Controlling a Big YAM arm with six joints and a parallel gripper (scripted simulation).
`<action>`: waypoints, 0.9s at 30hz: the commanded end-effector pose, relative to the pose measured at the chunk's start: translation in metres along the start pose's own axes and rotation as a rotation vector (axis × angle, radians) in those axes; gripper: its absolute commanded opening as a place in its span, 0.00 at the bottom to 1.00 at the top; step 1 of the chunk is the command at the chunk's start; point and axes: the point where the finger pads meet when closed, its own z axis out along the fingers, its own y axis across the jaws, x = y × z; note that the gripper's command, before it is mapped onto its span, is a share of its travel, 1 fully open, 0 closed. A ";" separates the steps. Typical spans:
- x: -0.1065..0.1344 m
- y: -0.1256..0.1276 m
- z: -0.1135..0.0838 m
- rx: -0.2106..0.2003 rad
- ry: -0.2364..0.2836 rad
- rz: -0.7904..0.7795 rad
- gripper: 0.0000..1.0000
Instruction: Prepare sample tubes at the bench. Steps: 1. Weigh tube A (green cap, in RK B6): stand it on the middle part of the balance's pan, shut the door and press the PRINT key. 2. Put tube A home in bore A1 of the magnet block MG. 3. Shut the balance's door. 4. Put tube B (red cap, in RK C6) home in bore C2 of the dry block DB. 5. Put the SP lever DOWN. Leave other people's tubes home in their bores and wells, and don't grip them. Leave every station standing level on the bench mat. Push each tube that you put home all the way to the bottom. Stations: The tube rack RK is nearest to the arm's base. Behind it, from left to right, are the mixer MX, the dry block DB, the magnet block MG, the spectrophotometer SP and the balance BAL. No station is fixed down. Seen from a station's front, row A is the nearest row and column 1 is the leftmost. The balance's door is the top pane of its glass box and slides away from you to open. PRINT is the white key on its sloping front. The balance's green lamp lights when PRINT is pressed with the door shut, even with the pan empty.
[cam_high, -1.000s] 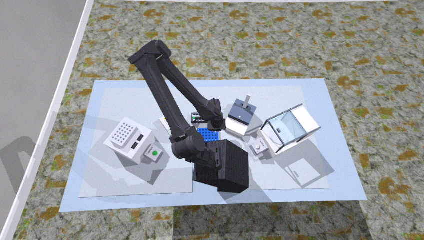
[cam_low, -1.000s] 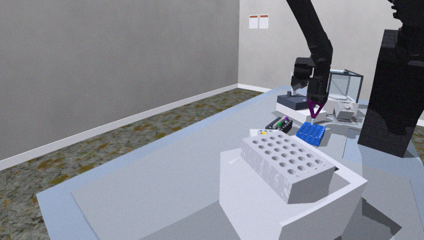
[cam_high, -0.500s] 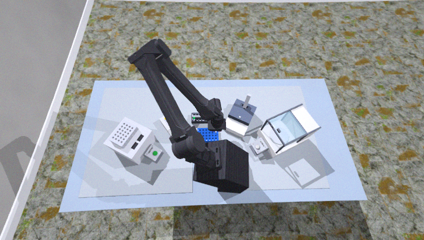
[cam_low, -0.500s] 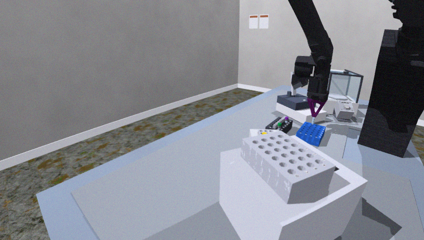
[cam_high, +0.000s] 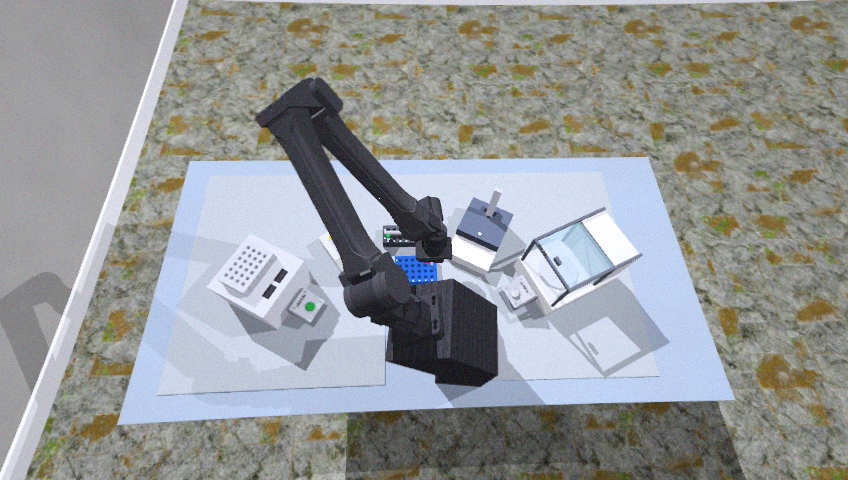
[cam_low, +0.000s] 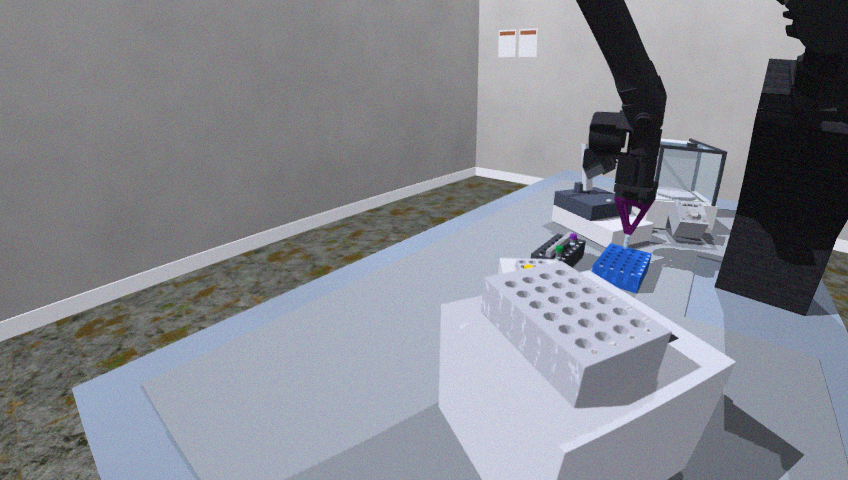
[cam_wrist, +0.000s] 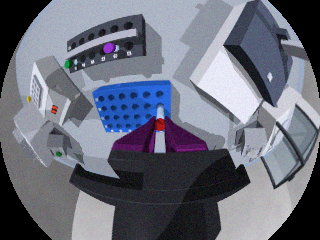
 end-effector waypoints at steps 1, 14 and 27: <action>0.003 0.000 -0.002 0.000 0.007 -0.002 0.09; 0.002 0.000 -0.002 0.000 0.007 -0.002 0.09; 0.005 0.001 -0.017 0.000 0.003 0.004 0.09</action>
